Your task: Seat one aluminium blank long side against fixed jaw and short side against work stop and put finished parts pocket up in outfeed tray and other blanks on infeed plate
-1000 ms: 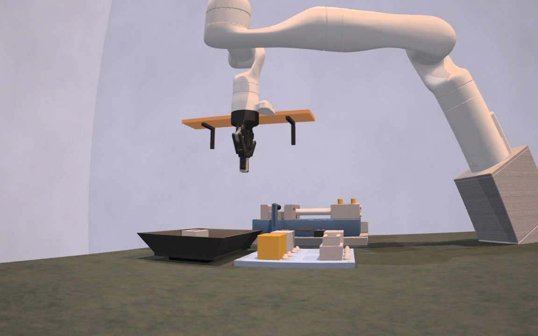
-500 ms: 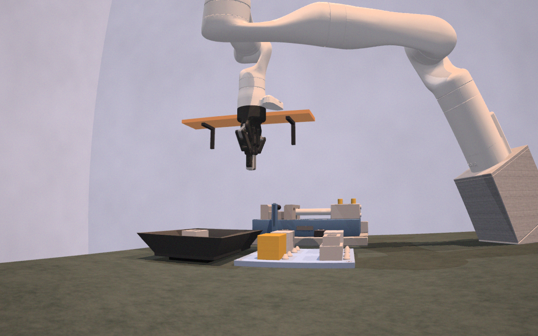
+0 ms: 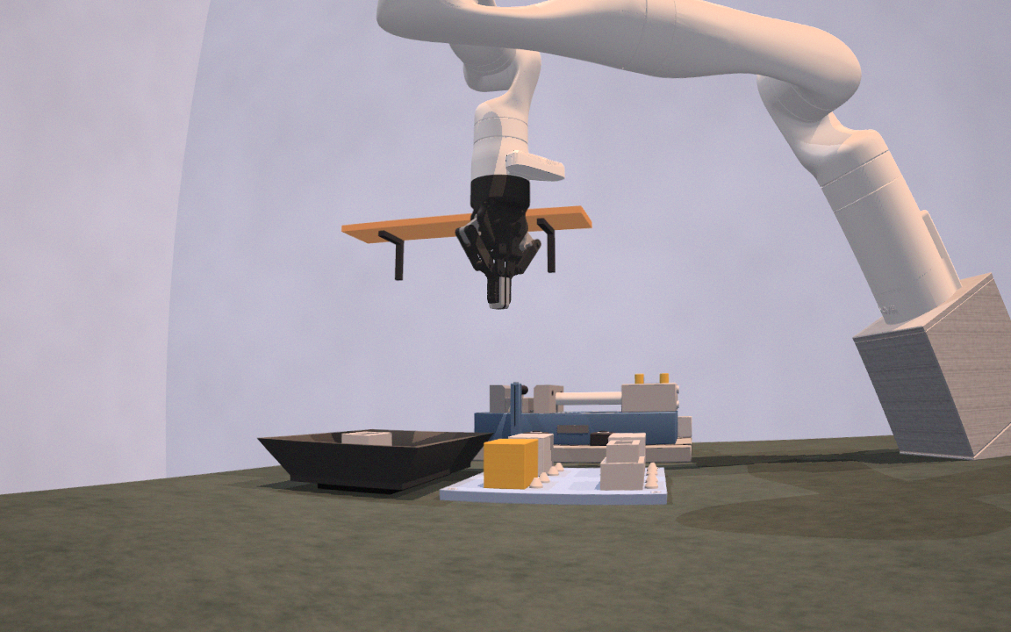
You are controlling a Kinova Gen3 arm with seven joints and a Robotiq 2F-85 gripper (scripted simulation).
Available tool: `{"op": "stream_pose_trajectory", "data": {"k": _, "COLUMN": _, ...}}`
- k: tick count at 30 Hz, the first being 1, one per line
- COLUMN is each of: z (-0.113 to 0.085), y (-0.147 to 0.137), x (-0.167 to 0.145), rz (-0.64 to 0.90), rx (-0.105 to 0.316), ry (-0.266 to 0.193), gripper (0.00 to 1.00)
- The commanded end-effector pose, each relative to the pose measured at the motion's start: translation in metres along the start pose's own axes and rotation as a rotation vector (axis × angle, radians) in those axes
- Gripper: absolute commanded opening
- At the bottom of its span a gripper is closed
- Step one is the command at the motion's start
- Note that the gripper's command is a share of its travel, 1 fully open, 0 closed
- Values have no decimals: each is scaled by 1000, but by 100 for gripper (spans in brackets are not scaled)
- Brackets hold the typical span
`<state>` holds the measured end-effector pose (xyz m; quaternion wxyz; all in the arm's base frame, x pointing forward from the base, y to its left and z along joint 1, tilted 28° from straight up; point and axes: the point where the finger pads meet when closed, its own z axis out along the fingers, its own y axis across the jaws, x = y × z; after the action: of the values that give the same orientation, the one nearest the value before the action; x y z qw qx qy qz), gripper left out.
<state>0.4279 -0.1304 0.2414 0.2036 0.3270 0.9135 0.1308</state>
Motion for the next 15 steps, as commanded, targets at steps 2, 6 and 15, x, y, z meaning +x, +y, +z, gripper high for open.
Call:
{"op": "stream_pose_trajectory", "data": {"k": 2, "z": 5, "y": 27, "x": 40, "rz": 70, "rx": -7, "ry": 10, "gripper": 0}}
{"op": "stream_pose_trajectory", "data": {"k": 6, "z": 5, "y": 41, "x": 73, "rz": 190, "rx": -5, "ry": 11, "gripper": 0}}
{"op": "stream_pose_trajectory", "data": {"k": 15, "z": 4, "y": 65, "x": 128, "rz": 387, "rx": -1, "ry": 12, "gripper": 0}}
